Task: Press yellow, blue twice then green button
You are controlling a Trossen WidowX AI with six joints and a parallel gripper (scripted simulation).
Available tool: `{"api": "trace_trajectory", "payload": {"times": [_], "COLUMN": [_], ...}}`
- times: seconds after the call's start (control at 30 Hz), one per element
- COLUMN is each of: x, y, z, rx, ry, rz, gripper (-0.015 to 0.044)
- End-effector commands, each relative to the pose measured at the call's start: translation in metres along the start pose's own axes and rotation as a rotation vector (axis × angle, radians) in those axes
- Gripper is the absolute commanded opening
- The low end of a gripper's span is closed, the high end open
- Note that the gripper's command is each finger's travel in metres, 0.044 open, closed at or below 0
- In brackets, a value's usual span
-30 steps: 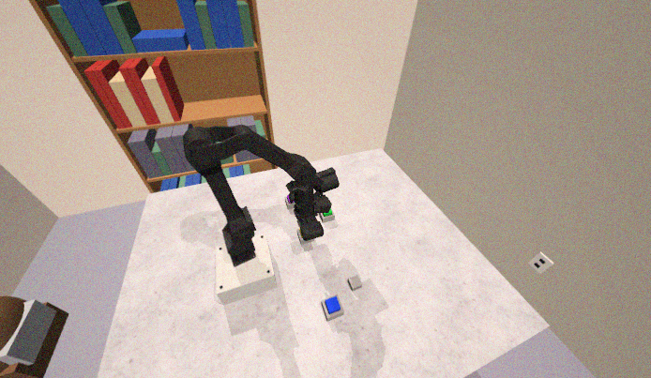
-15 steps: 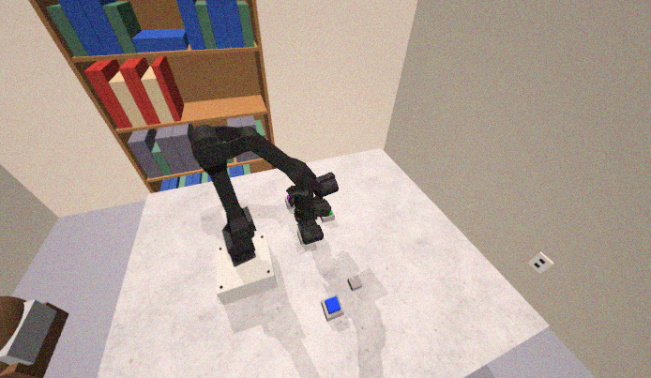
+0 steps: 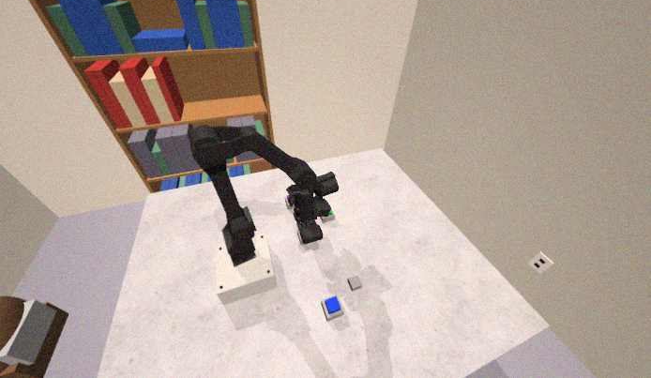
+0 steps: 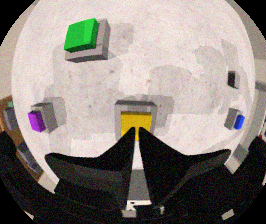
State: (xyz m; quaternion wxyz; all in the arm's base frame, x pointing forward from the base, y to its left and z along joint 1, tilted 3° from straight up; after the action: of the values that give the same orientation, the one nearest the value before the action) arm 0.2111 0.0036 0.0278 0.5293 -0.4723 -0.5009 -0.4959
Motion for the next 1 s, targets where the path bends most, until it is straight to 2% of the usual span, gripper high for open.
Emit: {"api": "trace_trajectory", "payload": {"times": [0.0, 0.17, 0.33, 0.53, 0.8, 0.97], "x": [0.027, 0.032, 0.089, 0.092, 0.094, 0.096], "y": [0.001, 0.001, 0.001, 0.002, 0.007, -0.008], "z": [0.000, 0.000, 0.000, -0.007, -0.097, -0.163], "rx": [-0.003, -0.004, -0.004, -0.005, -0.010, -0.007], "ry": [0.004, 0.004, 0.004, 0.006, 0.014, -0.004], "rz": [-0.011, -0.011, -0.011, -0.011, -0.017, -0.016], "gripper": [0.0020, 0.0020, 0.0020, 0.0020, 0.0020, 0.0020]}}
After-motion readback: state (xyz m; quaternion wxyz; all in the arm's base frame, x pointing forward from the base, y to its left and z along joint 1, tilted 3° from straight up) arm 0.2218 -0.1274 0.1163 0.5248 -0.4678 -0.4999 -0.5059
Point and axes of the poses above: the point midway between the two fingers, 35 mm back from their tips, its own x axis back along the fingers, its own z axis across the jaws, y = z × x, the point moved 3 cm from there along x, back along the fingers, and after that the axes turned 13 degrees about x, right-handed, at the moved point
